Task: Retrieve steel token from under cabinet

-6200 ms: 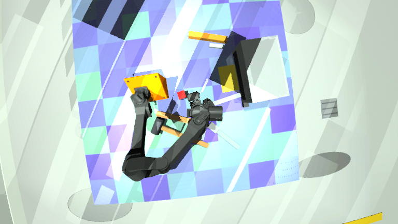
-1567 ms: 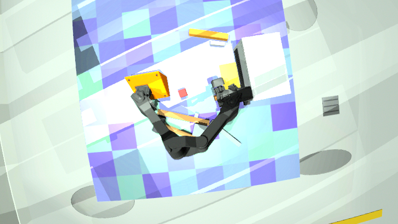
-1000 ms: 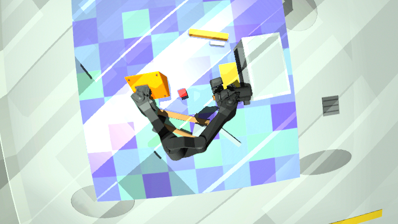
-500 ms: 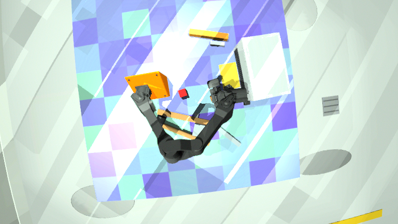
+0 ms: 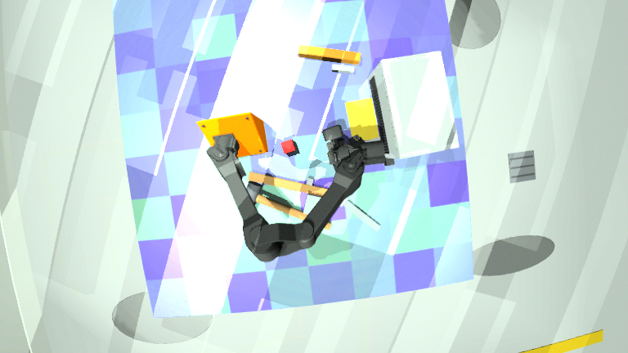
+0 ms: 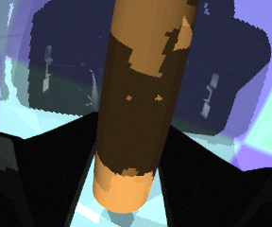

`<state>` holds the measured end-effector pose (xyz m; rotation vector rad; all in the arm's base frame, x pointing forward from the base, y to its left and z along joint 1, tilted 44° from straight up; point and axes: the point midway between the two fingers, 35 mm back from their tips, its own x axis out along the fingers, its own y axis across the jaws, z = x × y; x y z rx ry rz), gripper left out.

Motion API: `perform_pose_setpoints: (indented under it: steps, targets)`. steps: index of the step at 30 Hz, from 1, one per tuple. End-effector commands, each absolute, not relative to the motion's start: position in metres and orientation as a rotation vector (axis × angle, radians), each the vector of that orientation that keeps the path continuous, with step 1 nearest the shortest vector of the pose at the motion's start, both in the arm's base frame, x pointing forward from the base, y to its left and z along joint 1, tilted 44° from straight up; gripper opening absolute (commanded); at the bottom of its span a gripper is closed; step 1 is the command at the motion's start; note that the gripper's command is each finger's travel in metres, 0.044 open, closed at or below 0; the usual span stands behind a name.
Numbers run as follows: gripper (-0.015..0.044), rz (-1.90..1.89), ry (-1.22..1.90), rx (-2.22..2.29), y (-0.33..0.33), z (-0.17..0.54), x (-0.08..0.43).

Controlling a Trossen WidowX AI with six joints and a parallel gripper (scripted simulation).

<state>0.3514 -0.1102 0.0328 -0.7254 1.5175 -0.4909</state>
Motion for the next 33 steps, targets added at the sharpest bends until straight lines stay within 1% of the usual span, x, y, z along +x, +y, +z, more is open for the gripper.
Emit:
perform_pose_setpoints:
  steps: [1,33]
  targets:
    - [0.0000,-0.487,1.523,-0.729,-0.111,0.032,0.346]
    - [0.0000,-0.486,1.525,-0.730,-0.117,0.037,0.312]
